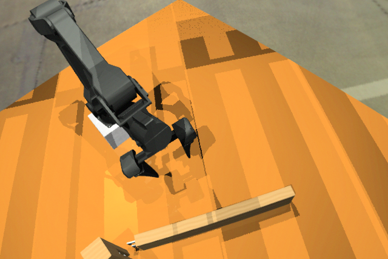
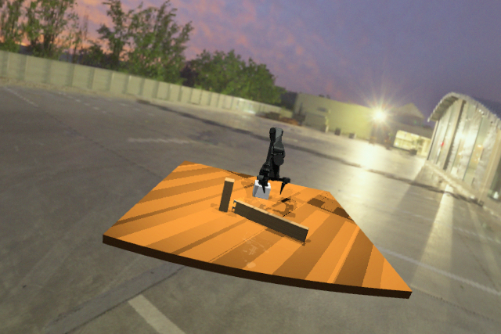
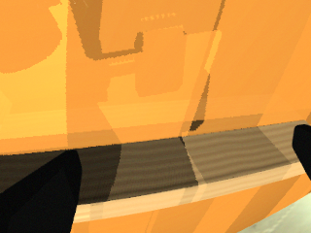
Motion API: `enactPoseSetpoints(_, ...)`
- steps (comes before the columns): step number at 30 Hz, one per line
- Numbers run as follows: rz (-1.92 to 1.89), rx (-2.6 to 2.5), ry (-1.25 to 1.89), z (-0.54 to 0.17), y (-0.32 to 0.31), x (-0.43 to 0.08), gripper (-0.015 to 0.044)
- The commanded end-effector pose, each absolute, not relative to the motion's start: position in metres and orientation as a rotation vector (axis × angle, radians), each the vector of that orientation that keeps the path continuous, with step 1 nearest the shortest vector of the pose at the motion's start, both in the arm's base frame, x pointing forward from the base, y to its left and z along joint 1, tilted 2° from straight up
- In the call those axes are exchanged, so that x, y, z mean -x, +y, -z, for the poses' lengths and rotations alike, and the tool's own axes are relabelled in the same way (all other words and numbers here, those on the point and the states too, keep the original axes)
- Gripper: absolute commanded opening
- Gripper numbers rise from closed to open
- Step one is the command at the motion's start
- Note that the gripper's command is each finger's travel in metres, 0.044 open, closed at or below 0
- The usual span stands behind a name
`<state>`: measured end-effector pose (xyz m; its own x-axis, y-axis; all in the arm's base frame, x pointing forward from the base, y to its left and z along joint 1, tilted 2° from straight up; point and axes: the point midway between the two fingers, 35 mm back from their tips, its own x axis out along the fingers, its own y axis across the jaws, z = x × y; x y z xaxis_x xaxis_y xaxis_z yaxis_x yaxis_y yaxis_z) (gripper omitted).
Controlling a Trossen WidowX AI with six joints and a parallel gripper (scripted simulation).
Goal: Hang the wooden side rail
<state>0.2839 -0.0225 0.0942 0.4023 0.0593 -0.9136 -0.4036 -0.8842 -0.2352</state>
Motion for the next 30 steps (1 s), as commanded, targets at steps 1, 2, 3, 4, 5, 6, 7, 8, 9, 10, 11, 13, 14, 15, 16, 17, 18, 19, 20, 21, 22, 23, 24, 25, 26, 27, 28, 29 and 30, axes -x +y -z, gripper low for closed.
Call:
enactPoseSetpoints(1,-1.414,2.337,0.491,-0.093,-0.09,-0.279,0.044)
enactPoseSetpoints(2,-1.4,2.354,0.543,-0.093,-0.106,-0.276,0.044)
enactPoseSetpoints(3,-1.389,2.369,0.598,-0.094,-0.122,-0.272,0.044)
enactPoseSetpoints(4,-1.38,2.382,0.653,-0.094,-0.139,-0.267,0.044)
enactPoseSetpoints(5,-1.373,2.392,0.71,-0.094,-0.154,-0.261,0.044)
enactPoseSetpoints(6,-1.369,2.399,0.759,-0.095,-0.167,-0.255,0.044)
enactPoseSetpoints(7,-1.367,2.402,0.788,-0.095,-0.175,-0.251,0.044)
enactPoseSetpoints(8,-1.367,2.403,0.798,-0.095,-0.177,-0.25,0.044)
enactPoseSetpoints(9,-1.367,2.403,0.798,-0.095,-0.177,-0.25,0.044)
enactPoseSetpoints(10,-1.367,2.403,0.798,-0.095,-0.177,-0.25,0.044)
enactPoseSetpoints(11,-1.367,2.403,0.798,-0.095,-0.177,-0.25,0.044)
enactPoseSetpoints(13,-1.367,2.403,0.798,-0.095,-0.177,-0.25,0.044)
enactPoseSetpoints(14,-1.367,2.403,0.798,-0.095,-0.177,-0.25,0.044)
enactPoseSetpoints(15,-1.367,2.403,0.798,-0.095,-0.177,-0.25,0.044)
enactPoseSetpoints(16,-1.367,2.403,0.798,-0.095,-0.177,-0.25,0.044)
enactPoseSetpoints(17,-1.367,2.403,0.798,-0.095,-0.177,-0.25,0.044)
enactPoseSetpoints(18,-1.367,2.403,0.798,-0.095,-0.177,-0.25,0.044)
enactPoseSetpoints(19,-1.367,2.403,0.798,-0.095,-0.177,-0.25,0.044)
enactPoseSetpoints(20,-1.367,2.403,0.798,-0.095,-0.177,-0.25,0.044)
enactPoseSetpoints(21,-1.367,2.403,0.798,-0.095,-0.177,-0.25,0.044)
enactPoseSetpoints(22,-1.367,2.403,0.798,-0.095,-0.177,-0.25,0.044)
enactPoseSetpoints(23,-1.367,2.403,0.798,-0.095,-0.177,-0.25,0.044)
enactPoseSetpoints(24,-1.367,2.403,0.798,-0.095,-0.177,-0.25,0.044)
enactPoseSetpoints(25,-1.367,2.403,0.798,-0.095,-0.177,-0.25,0.044)
enactPoseSetpoints(26,-1.367,2.403,0.798,-0.095,-0.177,-0.25,0.044)
enactPoseSetpoints(27,-1.367,2.403,0.798,-0.095,-0.177,-0.25,0.044)
enactPoseSetpoints(28,-1.367,2.403,0.798,-0.095,-0.177,-0.25,0.044)
enactPoseSetpoints(29,-1.367,2.403,0.798,-0.095,-0.177,-0.25,0.044)
enactPoseSetpoints(30,-1.356,2.393,0.808,-0.095,-0.177,-0.25,0.044)
